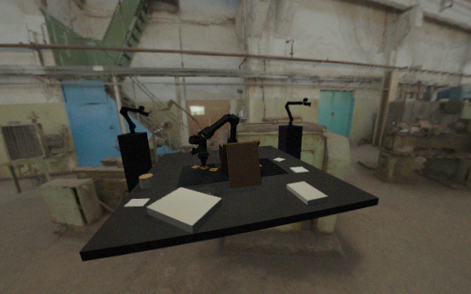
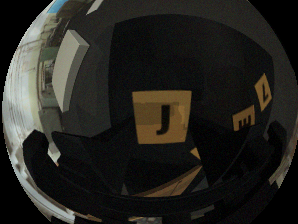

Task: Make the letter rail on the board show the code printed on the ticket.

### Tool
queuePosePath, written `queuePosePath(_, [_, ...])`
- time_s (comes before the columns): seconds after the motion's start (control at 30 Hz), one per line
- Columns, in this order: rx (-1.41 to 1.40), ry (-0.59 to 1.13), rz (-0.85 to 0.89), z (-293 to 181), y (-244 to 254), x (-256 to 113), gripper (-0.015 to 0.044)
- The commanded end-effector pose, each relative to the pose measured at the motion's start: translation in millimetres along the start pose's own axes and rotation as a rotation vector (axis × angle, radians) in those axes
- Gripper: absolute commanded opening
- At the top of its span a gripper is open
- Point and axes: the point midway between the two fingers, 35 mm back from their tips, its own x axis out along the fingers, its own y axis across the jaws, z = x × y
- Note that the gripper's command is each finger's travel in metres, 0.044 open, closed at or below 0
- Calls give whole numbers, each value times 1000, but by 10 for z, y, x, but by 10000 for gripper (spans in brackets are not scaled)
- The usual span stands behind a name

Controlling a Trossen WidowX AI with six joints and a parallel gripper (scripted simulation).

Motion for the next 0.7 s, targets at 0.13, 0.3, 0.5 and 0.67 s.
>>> queuePosePath(0.13, [-265,-35,100,-15,170,-146,0])
queuePosePath(0.3, [-422,-60,150,-29,250,-218,0])
queuePosePath(0.5, [-611,-99,207,-53,341,-308,0])
queuePosePath(0.67, [-770,-138,250,-78,414,-388,0])
